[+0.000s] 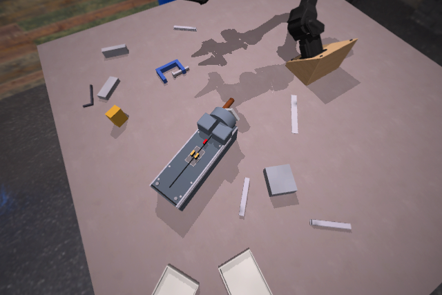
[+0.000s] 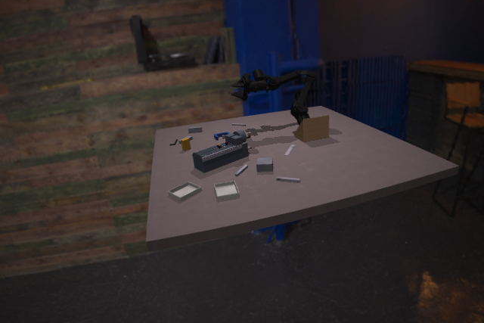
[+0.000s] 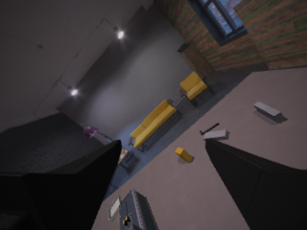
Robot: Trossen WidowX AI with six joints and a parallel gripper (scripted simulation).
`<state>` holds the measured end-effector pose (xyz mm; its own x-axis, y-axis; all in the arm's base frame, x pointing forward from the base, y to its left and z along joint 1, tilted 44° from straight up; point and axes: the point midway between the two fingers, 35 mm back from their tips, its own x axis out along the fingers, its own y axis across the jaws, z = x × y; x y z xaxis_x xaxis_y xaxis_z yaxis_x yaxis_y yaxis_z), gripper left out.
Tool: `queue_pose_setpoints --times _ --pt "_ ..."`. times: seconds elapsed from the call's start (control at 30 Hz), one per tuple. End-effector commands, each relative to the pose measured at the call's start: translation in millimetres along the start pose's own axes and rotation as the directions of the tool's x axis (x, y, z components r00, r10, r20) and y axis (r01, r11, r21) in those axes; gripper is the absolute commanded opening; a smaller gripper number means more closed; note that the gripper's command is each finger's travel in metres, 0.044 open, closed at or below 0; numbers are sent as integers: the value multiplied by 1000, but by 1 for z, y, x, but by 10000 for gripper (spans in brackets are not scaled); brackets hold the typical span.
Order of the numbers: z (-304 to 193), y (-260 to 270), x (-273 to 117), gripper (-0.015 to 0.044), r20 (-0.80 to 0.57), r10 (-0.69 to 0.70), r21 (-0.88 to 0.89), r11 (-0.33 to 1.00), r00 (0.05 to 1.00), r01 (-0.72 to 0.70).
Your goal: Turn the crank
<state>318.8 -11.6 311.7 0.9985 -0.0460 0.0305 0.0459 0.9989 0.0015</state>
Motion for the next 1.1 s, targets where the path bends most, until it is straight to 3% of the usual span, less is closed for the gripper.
queue_pose_setpoints --times 0.0,0.47,1.07 --pt "0 0 1 426 -3 0 0 1000 1000 0" --pt "-42 28 55 440 -270 -39 -56 998 962 24" --pt "-119 83 104 440 -556 -145 -258 966 818 -4"
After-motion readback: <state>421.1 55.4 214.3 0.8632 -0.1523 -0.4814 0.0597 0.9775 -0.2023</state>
